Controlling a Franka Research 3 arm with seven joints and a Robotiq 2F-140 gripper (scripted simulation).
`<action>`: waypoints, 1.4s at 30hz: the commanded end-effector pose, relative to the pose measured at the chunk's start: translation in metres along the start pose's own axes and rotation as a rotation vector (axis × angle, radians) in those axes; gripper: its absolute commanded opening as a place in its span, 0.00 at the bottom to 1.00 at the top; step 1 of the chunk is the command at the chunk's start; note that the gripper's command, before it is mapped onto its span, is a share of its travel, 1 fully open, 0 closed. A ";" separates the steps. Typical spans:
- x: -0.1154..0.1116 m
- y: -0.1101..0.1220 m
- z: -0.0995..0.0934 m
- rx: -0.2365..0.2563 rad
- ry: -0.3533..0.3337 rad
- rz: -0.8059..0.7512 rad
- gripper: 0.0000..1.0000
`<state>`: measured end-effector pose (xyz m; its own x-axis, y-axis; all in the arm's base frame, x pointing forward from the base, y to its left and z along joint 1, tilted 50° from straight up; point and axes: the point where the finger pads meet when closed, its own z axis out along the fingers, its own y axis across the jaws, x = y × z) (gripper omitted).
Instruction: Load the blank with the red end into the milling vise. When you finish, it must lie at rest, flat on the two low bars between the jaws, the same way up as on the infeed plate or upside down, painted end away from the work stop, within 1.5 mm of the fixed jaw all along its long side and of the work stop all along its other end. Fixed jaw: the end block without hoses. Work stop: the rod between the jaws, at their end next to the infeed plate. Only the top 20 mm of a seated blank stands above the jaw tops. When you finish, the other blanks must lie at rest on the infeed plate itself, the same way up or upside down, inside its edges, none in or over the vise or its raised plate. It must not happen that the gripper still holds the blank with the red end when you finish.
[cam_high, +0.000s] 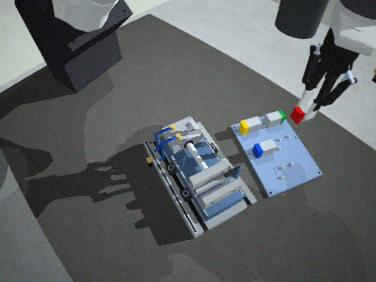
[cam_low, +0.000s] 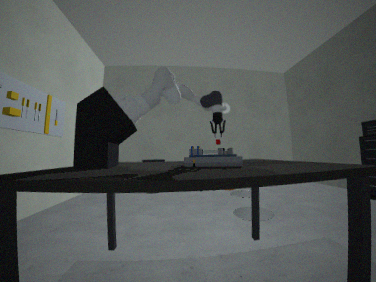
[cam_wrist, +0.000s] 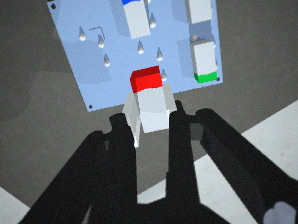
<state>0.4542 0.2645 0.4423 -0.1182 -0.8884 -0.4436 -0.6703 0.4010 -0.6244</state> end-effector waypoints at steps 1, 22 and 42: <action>-0.001 -0.002 0.000 0.005 -0.003 -0.001 0.00; -0.002 -0.003 0.002 0.005 -0.003 -0.001 0.00; -0.002 -0.003 0.003 0.005 -0.003 -0.001 0.00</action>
<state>0.4574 0.2654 0.4422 -0.1192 -0.8870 -0.4462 -0.6691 0.4038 -0.6239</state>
